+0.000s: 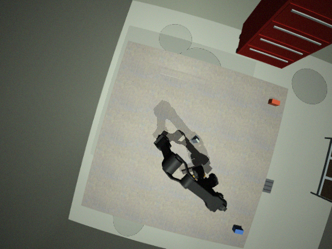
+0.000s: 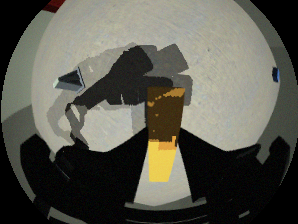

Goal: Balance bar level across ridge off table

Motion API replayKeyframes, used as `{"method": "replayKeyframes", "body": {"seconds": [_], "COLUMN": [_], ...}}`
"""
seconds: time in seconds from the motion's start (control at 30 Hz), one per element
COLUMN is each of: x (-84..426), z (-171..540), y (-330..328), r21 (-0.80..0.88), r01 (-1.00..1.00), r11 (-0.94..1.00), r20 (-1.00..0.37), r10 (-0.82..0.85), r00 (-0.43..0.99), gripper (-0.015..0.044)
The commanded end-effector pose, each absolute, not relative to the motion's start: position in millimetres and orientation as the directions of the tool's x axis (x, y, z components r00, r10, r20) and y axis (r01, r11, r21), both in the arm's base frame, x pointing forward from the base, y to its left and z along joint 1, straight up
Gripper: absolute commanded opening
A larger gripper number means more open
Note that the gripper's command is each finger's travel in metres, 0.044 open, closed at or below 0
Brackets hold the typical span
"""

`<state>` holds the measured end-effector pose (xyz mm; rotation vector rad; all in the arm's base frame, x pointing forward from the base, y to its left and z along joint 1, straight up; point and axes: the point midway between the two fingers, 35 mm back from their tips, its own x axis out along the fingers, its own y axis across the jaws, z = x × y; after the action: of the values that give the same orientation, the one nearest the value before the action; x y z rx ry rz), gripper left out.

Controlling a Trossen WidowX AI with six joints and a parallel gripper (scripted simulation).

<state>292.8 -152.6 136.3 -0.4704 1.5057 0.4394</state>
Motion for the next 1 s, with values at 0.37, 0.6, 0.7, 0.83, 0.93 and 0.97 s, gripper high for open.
{"method": "replayKeyframes", "body": {"seconds": [0.37,0.6,0.7,0.83,0.93,0.97], "x": [288,295,297,299,299,300], "z": [170,171,171,171,171,171], "y": [-147,-121,-109,-93,-81,-77], "r21": [-0.031,-0.030,-0.029,-0.028,-0.028,-0.028], "r01": [-0.557,-0.587,-0.600,-0.617,-0.630,-0.634], "r11": [0.830,0.809,0.800,0.786,0.776,0.773], "r20": [-0.999,-0.999,-0.999,-0.999,-0.999,-0.999], "r10": [-0.016,-0.013,-0.012,-0.010,-0.009,-0.009], "r00": [0.032,0.032,0.033,0.033,0.033,0.033], "gripper": [0.0000,0.0000,0.0000,0.0000,0.0000,0.0000]}}
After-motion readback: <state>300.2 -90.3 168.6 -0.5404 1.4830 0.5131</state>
